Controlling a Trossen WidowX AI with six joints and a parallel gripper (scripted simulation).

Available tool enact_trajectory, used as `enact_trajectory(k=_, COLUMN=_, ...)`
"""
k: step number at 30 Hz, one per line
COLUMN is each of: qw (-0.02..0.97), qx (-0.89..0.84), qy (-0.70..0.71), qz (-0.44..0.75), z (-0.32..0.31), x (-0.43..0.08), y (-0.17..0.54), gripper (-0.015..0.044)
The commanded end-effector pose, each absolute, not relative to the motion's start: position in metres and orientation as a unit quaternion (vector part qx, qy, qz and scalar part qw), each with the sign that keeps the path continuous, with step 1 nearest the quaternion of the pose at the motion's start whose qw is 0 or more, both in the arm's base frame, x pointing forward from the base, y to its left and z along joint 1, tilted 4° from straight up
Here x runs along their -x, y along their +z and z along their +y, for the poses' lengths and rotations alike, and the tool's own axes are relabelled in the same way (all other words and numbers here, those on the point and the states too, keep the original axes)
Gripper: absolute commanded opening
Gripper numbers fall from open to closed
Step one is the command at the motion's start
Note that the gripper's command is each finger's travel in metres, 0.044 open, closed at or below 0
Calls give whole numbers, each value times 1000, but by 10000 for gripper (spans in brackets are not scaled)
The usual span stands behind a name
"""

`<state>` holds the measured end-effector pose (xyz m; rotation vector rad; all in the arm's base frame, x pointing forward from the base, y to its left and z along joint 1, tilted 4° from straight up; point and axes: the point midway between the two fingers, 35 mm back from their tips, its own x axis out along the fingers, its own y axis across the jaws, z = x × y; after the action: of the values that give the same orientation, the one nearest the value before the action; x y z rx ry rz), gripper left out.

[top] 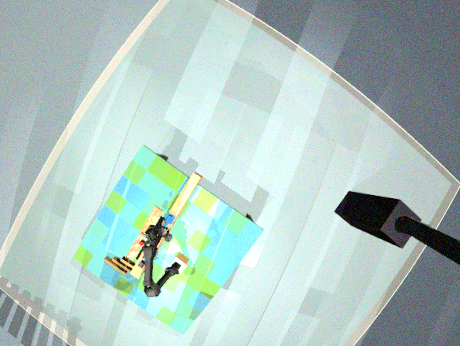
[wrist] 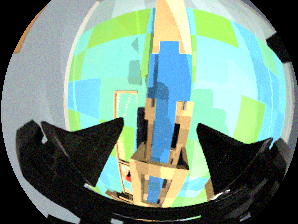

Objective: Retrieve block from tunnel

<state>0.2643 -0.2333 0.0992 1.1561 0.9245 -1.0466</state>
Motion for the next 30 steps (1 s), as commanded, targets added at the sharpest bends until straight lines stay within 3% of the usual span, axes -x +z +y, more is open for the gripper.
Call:
enact_trajectory(k=1, qw=617, qx=-503, qy=-448, qz=407, z=-244, x=-268, y=100, gripper=440)
enact_trajectory(k=29, qw=618, qx=-503, qy=-448, qz=407, z=-244, x=-271, y=61, gripper=440)
enact_trajectory(k=30, qw=618, qx=-502, qy=-449, qz=406, z=-245, x=-271, y=66, gripper=414)
